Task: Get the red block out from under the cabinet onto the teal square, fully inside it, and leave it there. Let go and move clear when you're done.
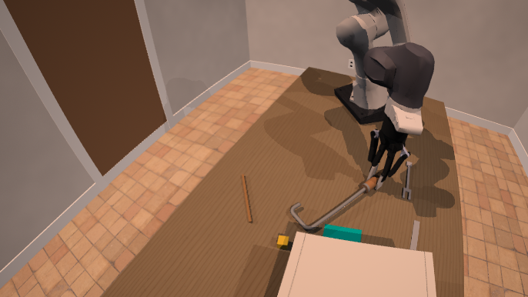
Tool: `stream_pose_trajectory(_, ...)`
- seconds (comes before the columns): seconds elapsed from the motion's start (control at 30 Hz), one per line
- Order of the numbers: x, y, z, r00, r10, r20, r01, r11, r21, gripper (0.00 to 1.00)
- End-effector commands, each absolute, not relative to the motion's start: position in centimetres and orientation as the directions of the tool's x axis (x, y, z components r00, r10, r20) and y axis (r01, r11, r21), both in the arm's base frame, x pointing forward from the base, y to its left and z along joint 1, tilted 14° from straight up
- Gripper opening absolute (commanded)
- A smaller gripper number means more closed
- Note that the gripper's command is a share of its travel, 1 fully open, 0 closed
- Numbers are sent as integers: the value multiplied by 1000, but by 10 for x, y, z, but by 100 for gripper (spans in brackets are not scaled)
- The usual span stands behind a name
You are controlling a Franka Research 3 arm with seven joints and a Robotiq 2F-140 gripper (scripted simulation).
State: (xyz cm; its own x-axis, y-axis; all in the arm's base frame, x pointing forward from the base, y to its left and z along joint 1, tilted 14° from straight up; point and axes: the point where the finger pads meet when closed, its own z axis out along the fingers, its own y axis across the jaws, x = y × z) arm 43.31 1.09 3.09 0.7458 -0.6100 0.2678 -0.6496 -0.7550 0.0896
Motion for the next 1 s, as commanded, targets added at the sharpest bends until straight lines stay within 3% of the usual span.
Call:
stream_pose_trajectory(0.0,434,18,31,875,-440,205,-470,-872,135,0)
stream_pose_trajectory(0.97,425,47,23,991,-39,131,-66,-976,207,0)
